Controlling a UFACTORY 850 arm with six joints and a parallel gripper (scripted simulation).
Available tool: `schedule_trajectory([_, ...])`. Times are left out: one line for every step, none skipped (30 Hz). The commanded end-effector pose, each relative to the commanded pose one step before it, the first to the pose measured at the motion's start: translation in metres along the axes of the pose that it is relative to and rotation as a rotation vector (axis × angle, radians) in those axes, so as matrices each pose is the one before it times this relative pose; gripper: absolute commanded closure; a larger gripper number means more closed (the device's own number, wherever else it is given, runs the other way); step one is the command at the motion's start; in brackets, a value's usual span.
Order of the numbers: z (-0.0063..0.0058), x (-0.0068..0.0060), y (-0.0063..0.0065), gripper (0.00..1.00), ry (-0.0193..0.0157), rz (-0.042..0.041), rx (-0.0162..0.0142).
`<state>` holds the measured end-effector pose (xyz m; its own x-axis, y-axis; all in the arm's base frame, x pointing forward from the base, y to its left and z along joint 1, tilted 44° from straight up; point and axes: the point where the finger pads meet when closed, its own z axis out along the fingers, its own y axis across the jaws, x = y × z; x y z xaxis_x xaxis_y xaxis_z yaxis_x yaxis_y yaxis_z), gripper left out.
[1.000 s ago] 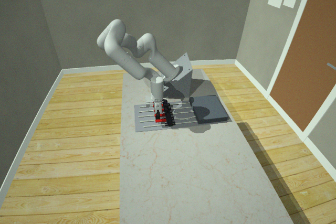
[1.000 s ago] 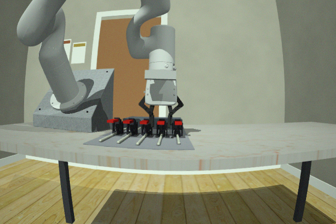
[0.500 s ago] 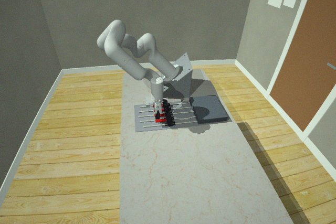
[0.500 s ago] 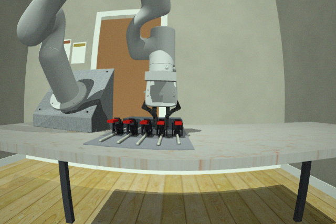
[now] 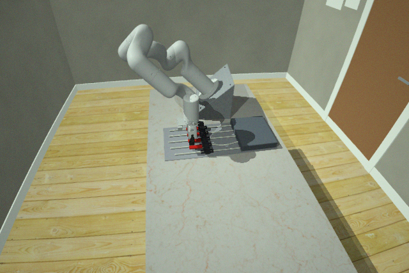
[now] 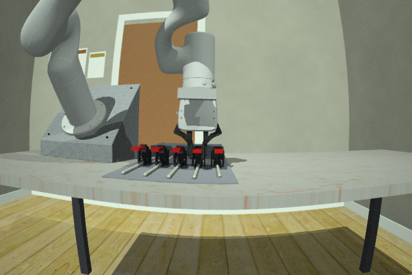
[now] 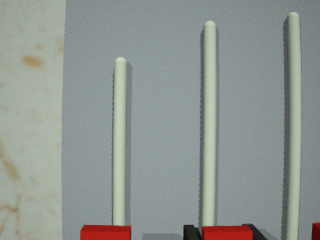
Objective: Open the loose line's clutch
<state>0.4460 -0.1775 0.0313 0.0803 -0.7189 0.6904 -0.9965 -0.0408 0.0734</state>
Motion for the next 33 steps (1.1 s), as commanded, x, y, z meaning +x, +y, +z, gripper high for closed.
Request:
schedule_trajectory([-0.00032, 0.00004, -0.00013, 1.00, 0.00032, 0.00003, 0.00038])
schedule_trajectory([0.00000, 0.00000, 0.00000, 1.00, 0.00000, 0.00000, 0.00000])
schedule_trajectory([0.00000, 0.00000, 0.00000, 1.00, 0.00000, 0.00000, 0.00000])
schedule_trajectory([0.00000, 0.00000, 0.00000, 1.00, 0.00000, 0.00000, 0.00000])
schedule_trajectory([0.00000, 0.00000, 0.00000, 1.00, 0.00000, 0.00000, 0.00000])
schedule_trajectory([0.00000, 0.00000, 0.00000, 1.00, 0.00000, 0.00000, 0.00000])
schedule_trajectory([0.00000, 0.00000, 0.00000, 1.00, 0.00000, 0.00000, 0.00000])
schedule_trajectory([0.00000, 0.00000, 0.00000, 1.00, 0.00000, 0.00000, 0.00000])
schedule_trajectory([-0.00012, -0.00003, 0.00000, 1.00, 0.00000, 0.00000, 0.00000])
schedule_trajectory([0.00000, 0.00000, 0.00000, 1.00, 0.00000, 0.00000, 0.00000])
schedule_trajectory([0.00000, 0.00000, 0.00000, 1.00, 0.00000, 0.00000, 0.00000])
schedule_trajectory([-0.00067, -0.00015, 0.00000, 1.00, 0.00000, 0.00000, 0.00000])
schedule_trajectory([-0.00139, -0.00031, 0.00001, 1.00, -0.00001, 0.00000, 0.00000])
schedule_trajectory([-0.00194, -0.00043, 0.00001, 1.00, -0.00001, 0.00000, 0.00000])
schedule_trajectory([-0.00213, -0.00046, 0.00000, 1.00, 0.00000, 0.00000, 0.00000])
schedule_trajectory([-0.00192, -0.00042, 0.00000, 1.00, 0.00000, 0.00000, 0.00000])
schedule_trajectory([-0.00137, -0.00030, 0.00000, 1.00, 0.00000, 0.00000, 0.00000])
schedule_trajectory([-0.00067, -0.00015, 0.00000, 1.00, 0.00000, 0.00000, 0.00000])
schedule_trajectory([-0.00012, -0.00003, 0.00000, 1.00, 0.00000, 0.00000, 0.00000])
schedule_trajectory([-0.00012, -0.00004, 0.00000, 1.00, 0.00000, 0.00000, 0.00000])
schedule_trajectory([-0.00065, -0.00023, 0.00000, 1.00, 0.00000, 0.00000, 0.00000])
schedule_trajectory([-0.00134, -0.00048, 0.00000, 1.00, 0.00000, 0.00000, 0.00000])
schedule_trajectory([-0.00187, -0.00067, 0.00000, 1.00, 0.00000, 0.00000, 0.00000])
schedule_trajectory([-0.00206, -0.00074, 0.00000, 1.00, 0.00000, 0.00000, 0.00000])
schedule_trajectory([-0.00185, -0.00066, 0.00000, 1.00, 0.00000, 0.00000, 0.00000])
schedule_trajectory([-0.00132, -0.00047, 0.00000, 1.00, 0.00000, 0.00000, 0.00000])
schedule_trajectory([0.00000, 0.00000, 0.00000, 1.00, 0.00000, 0.00000, 0.00000])
schedule_trajectory([0.00000, 0.00000, 0.00000, 1.00, 0.00000, 0.00000, 0.00000])
schedule_trajectory([-0.00064, -0.00023, 0.00000, 1.00, 0.00000, 0.00000, 0.00000])
schedule_trajectory([-0.00011, -0.00004, 0.00000, 1.00, 0.00000, 0.00000, 0.00000])
schedule_trajectory([-0.00011, -0.00006, 0.00000, 1.00, 0.00000, 0.00000, 0.00000])
schedule_trajectory([-0.00061, -0.00032, 0.00000, 1.00, 0.00000, 0.00000, 0.00000])
schedule_trajectory([-0.00126, -0.00065, 0.00000, 1.00, 0.00000, 0.00000, 0.00000])
